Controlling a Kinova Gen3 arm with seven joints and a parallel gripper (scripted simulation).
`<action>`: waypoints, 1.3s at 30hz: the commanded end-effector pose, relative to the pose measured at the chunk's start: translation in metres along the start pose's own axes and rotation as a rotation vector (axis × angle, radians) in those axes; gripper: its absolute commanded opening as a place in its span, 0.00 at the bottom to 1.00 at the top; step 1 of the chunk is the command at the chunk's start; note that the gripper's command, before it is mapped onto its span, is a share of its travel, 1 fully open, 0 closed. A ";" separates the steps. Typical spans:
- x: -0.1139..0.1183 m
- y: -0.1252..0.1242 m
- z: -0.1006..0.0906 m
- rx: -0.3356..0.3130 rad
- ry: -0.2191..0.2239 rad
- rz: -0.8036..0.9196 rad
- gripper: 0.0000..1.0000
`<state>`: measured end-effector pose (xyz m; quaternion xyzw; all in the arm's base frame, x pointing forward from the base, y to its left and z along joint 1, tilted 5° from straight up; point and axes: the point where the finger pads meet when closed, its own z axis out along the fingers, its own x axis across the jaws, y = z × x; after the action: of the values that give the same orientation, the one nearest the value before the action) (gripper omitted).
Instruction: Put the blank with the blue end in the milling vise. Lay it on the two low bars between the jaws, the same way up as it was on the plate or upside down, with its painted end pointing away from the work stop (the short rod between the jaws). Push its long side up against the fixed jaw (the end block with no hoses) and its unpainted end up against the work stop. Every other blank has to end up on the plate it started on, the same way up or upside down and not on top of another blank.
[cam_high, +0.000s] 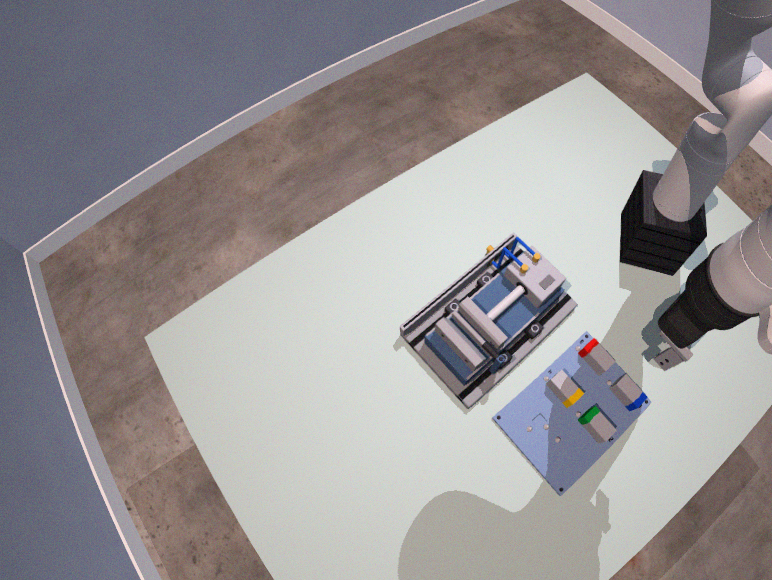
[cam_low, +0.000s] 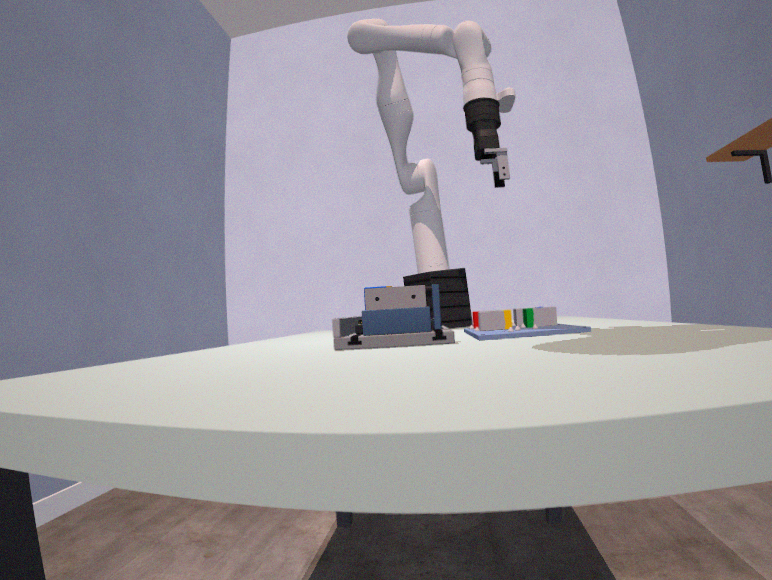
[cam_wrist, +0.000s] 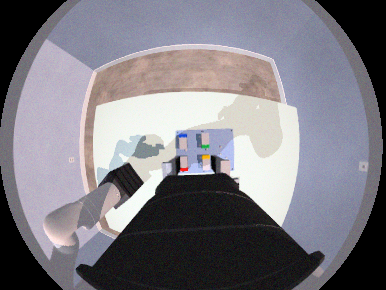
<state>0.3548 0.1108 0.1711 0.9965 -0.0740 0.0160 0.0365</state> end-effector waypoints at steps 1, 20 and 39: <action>0.004 -0.007 -0.012 0.002 0.015 -0.002 1.00; 0.005 -0.003 -0.005 0.003 0.015 -0.002 1.00; 0.004 0.000 0.001 0.003 0.016 -0.002 1.00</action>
<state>0.3586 0.1105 0.1701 0.9964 -0.0728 0.0232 0.0358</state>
